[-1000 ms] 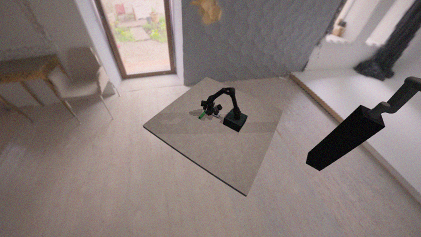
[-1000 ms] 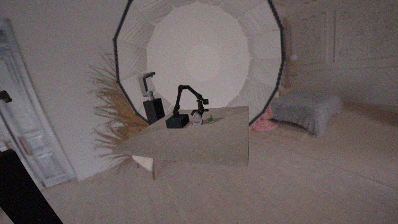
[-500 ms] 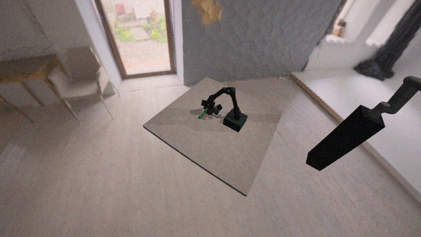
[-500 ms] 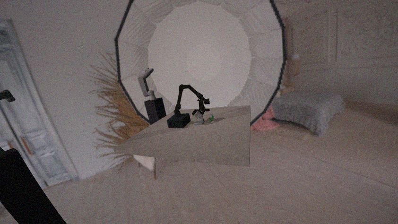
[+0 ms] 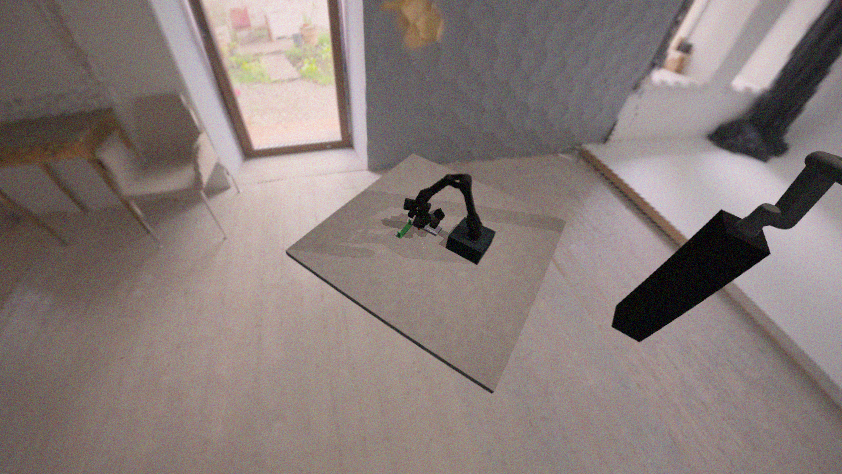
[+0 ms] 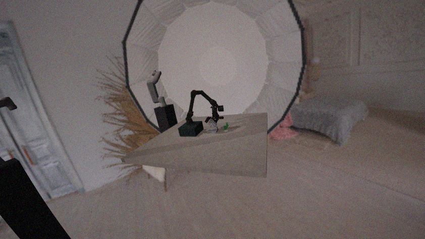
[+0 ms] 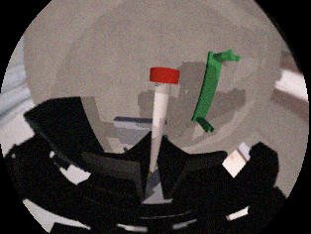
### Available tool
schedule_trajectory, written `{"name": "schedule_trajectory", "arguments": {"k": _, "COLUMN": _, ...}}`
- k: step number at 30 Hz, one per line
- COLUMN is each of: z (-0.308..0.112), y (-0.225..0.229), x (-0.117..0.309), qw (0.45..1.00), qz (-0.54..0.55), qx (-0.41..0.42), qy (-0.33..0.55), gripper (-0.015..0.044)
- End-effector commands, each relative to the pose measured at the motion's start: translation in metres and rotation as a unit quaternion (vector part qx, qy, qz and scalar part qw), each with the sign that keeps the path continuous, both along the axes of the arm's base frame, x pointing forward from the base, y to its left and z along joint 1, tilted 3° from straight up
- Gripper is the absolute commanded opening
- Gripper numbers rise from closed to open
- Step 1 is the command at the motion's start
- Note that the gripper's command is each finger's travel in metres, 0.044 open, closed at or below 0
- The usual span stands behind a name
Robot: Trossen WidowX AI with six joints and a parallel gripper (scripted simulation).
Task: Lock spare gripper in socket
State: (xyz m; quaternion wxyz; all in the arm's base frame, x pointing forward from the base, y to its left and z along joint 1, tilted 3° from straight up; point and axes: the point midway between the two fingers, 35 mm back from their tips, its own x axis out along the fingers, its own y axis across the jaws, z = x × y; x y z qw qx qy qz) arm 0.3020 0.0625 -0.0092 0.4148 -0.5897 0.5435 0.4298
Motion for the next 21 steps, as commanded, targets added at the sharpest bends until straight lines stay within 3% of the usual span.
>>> {"name": "schedule_trajectory", "arguments": {"k": 1, "z": 0.0003, "y": -0.0035, "x": 0.0006, "qw": 1.000, "qz": 0.002, "qx": -0.001, "qy": 0.000, "gripper": 0.0000}}
{"name": "schedule_trajectory", "arguments": {"k": 4, "z": 0.0004, "y": -0.0037, "x": 0.0006, "qw": 1.000, "qz": 0.002, "qx": -0.001, "qy": 0.000, "gripper": 0.0000}}
{"name": "schedule_trajectory", "arguments": {"k": 12, "z": 0.0001, "y": -0.0026, "x": 0.0001, "qw": 1.000, "qz": -0.001, "qx": 0.000, "qy": 0.001, "gripper": 0.0200}}
{"name": "schedule_trajectory", "arguments": {"k": 21, "z": 0.0090, "y": 0.0051, "x": -0.0010, "qw": 1.000, "qz": 0.000, "qx": 0.001, "qy": 0.001, "gripper": 0.0200}}
